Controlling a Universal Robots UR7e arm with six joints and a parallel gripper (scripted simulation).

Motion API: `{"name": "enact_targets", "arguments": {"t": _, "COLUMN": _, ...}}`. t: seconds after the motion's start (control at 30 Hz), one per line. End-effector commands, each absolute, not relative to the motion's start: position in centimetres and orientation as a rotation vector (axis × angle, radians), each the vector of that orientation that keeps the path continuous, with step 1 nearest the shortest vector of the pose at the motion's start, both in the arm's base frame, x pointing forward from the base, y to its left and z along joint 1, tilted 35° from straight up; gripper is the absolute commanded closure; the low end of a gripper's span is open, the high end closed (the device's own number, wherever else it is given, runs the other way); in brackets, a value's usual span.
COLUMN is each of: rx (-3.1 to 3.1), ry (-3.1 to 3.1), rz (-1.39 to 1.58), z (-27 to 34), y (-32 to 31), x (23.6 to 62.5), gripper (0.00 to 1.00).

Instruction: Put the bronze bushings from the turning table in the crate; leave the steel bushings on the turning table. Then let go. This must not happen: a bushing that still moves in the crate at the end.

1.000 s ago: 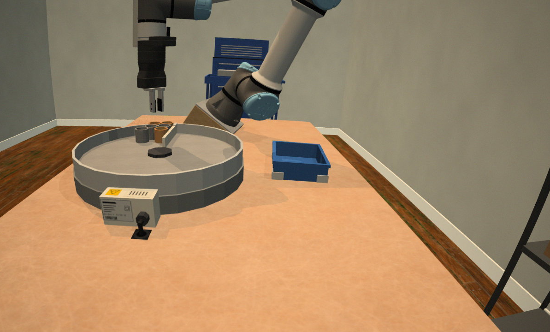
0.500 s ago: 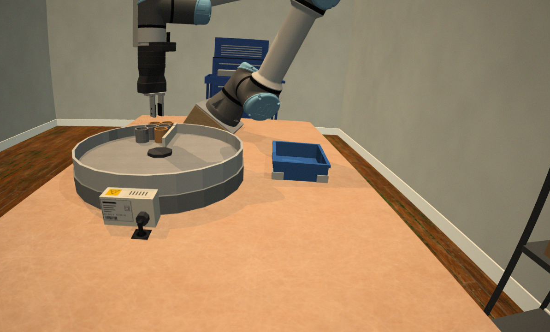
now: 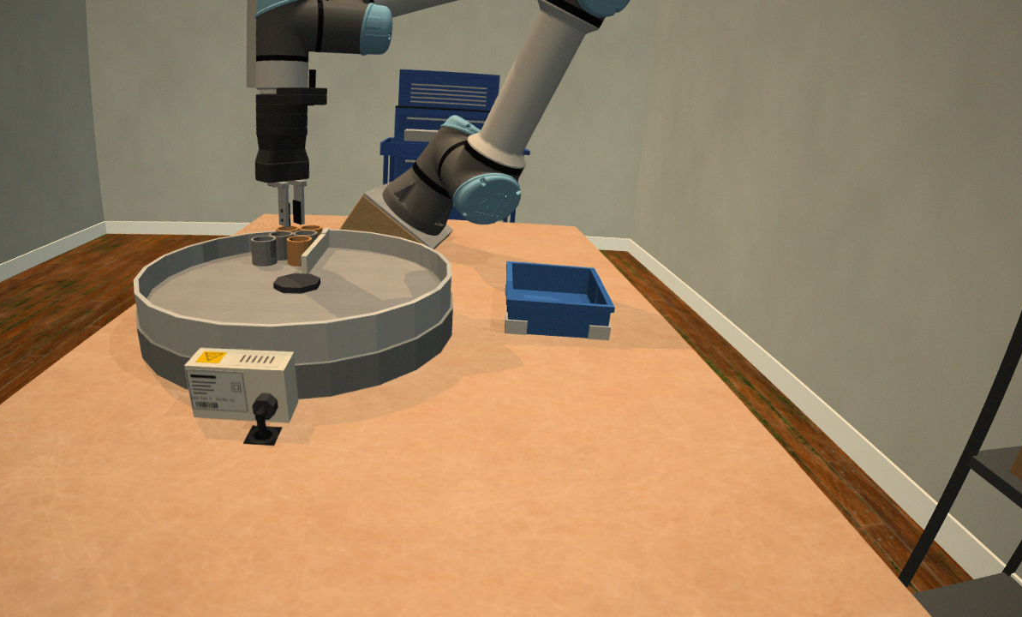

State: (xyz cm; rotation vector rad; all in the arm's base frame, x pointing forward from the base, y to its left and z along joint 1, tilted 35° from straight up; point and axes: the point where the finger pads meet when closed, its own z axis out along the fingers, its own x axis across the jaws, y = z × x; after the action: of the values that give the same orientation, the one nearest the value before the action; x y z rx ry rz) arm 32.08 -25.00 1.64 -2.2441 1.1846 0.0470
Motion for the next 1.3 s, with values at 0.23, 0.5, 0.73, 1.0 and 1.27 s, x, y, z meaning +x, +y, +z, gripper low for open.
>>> {"name": "enact_targets", "arguments": {"t": 0.23, "rx": -2.245, "ry": 1.185, "rz": 0.045, "z": 1.4, "y": -24.9, "x": 32.2, "gripper": 0.55}}
{"name": "enact_targets", "arguments": {"t": 0.5, "rx": -2.245, "ry": 1.186, "rz": 0.045, "z": 0.2, "y": -24.2, "x": 32.5, "gripper": 0.55}}
{"name": "enact_targets", "arguments": {"t": 0.73, "rx": -2.245, "ry": 1.186, "rz": 0.045, "z": 0.2, "y": -24.2, "x": 32.5, "gripper": 0.55}}
{"name": "enact_targets", "arguments": {"t": 1.0, "rx": -2.245, "ry": 1.186, "rz": 0.045, "z": -0.4, "y": -23.8, "x": 32.7, "gripper": 0.55}}
{"name": "enact_targets", "arguments": {"t": 1.27, "rx": -2.245, "ry": 1.186, "rz": 0.045, "z": -0.4, "y": -23.8, "x": 32.7, "gripper": 0.55}}
